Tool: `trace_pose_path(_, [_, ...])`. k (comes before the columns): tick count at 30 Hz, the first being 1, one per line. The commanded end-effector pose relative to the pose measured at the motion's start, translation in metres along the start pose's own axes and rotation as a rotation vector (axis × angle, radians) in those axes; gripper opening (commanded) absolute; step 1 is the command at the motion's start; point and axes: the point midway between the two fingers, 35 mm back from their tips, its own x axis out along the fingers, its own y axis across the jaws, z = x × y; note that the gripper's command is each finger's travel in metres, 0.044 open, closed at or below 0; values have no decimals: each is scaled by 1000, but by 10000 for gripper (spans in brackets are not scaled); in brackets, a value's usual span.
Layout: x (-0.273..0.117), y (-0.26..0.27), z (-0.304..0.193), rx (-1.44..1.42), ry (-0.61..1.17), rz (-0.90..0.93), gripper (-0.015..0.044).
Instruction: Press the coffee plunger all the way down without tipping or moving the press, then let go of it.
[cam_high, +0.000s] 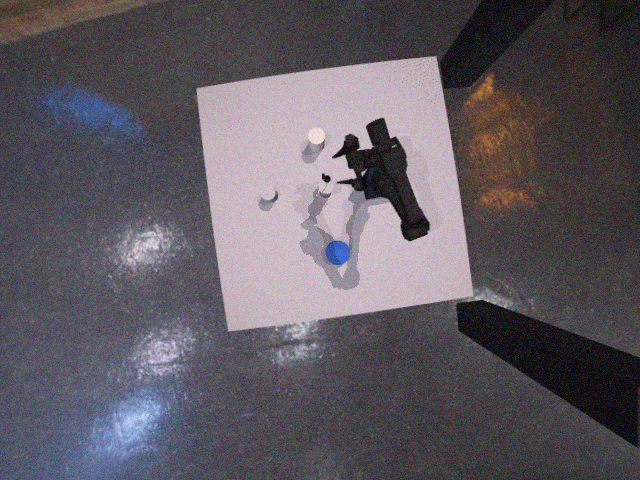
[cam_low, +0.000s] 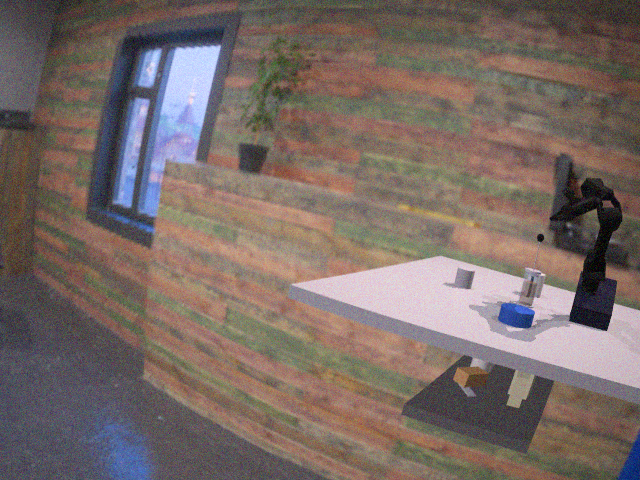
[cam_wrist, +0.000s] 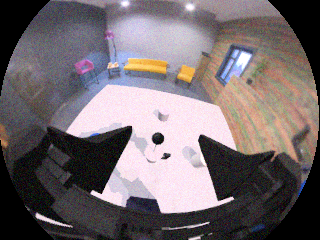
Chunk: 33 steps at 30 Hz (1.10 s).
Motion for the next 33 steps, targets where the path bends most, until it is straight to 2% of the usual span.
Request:
trace_pose_path(1, [3, 4, -12, 47, -36, 13, 440])
trace_pose_path(7, [27, 7, -49, 46, -37, 15, 440])
trace_pose_path(33, [61, 6, -49, 43, -31, 12, 440])
